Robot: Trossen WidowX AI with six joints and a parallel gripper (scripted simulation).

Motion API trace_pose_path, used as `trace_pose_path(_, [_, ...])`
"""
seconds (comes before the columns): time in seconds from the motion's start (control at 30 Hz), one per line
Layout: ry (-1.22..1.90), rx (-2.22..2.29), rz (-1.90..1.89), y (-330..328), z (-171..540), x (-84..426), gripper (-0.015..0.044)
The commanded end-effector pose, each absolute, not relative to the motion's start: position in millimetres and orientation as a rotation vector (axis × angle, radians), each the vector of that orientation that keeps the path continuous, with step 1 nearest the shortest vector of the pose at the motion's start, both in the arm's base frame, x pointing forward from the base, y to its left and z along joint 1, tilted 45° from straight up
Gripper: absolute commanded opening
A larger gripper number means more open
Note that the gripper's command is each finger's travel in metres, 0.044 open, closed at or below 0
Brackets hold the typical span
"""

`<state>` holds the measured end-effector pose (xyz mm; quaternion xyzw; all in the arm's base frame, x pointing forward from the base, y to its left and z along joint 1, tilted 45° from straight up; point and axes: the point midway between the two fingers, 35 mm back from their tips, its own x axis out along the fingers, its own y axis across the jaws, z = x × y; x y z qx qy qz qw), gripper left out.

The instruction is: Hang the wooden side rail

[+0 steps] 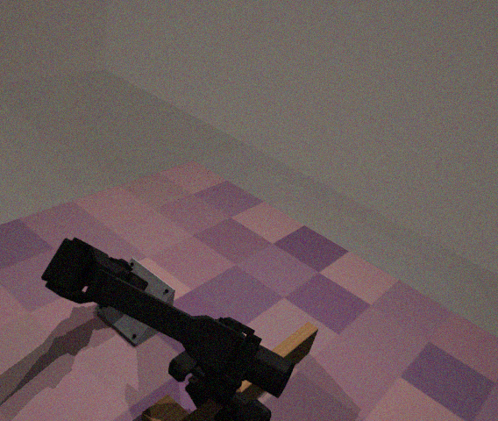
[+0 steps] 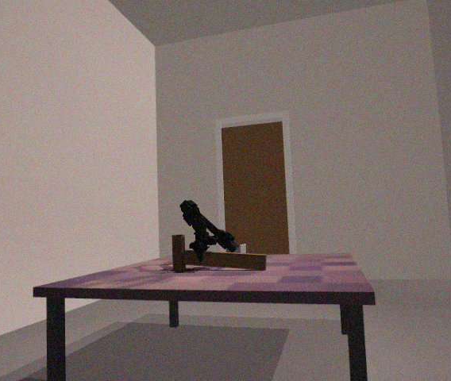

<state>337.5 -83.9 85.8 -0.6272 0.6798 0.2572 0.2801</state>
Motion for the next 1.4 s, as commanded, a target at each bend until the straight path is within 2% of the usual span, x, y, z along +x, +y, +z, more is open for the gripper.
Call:
trace_pose_path(0.0, [1.806, -1.697, 0.687, -80.7, 90.3, 340.1, 0.0])
trace_pose_path(1.37, [1.807, -1.697, 0.686, -83.8, 93.2, 339.7, 0.0])
